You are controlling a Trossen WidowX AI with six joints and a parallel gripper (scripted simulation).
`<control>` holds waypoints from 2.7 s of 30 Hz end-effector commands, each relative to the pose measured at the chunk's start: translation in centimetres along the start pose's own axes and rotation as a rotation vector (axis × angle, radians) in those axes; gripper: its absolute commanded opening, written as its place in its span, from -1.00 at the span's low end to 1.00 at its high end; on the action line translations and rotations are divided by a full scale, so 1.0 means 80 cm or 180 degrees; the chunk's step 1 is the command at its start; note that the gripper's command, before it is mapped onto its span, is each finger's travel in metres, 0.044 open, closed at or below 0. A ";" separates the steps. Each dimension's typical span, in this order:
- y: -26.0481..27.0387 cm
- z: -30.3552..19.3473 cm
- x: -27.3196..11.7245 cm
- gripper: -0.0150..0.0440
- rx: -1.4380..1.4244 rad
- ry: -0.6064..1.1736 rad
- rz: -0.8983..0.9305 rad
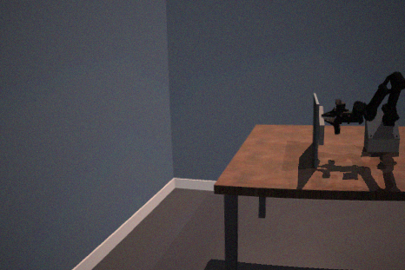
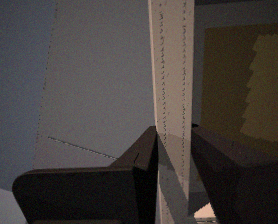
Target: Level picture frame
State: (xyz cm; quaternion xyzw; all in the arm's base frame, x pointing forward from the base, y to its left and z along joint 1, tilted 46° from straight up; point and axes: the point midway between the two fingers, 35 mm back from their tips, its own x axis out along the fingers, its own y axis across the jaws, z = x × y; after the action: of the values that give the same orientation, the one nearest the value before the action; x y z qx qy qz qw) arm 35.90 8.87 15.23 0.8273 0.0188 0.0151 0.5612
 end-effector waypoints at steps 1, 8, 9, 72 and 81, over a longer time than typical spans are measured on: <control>0.003 0.002 0.001 -0.49 0.0013 -0.0021 0.0038; 0.003 0.002 0.001 -0.49 0.0013 -0.0021 0.0038; 0.003 0.002 0.001 -0.49 0.0013 -0.0021 0.0038; 0.004 0.012 0.001 -0.49 0.0011 -0.0021 0.0037; 0.002 0.012 0.001 -0.49 0.0012 -0.0021 0.0037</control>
State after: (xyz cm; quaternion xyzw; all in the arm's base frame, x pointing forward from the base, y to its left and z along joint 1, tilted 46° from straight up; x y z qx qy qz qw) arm 35.94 8.16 14.99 0.8275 0.0182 0.0160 0.5609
